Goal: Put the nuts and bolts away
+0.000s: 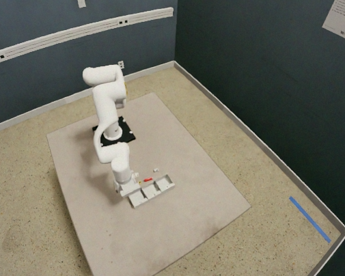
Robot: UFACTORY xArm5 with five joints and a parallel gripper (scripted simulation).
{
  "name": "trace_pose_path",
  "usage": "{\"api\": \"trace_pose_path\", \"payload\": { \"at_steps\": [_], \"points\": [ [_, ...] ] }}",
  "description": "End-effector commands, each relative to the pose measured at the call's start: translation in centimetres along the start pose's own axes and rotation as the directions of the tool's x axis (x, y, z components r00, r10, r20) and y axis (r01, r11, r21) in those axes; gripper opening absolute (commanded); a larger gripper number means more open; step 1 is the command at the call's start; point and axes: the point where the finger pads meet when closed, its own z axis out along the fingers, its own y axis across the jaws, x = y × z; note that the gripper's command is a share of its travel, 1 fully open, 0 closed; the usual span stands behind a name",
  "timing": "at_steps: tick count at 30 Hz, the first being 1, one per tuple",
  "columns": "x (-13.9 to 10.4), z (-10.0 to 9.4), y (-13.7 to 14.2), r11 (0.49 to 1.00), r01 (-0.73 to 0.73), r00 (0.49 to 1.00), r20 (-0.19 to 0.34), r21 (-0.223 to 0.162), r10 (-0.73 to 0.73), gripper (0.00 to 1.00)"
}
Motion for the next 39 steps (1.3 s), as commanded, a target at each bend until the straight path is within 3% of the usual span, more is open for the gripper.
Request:
{"api": "trace_pose_path", "payload": {
  "at_steps": [1, 23, 37, 39],
  "points": [
    [0.1, -0.2, 0.0, 1.000, 0.000, 1.000, -0.007, 0.012, 0.000, 0.09],
    [0.1, -0.2, 0.0, 1.000, 0.000, 1.000, -0.007, 0.012, 0.000, 0.09],
    [0.2, -0.2, -7.0, 1.000, 0.000, 1.000, -0.007, 0.013, 0.000, 0.09],
    [0.2, -0.2, -7.0, 1.000, 0.000, 1.000, -0.007, 0.013, 0.000, 0.09]
  ]
}}
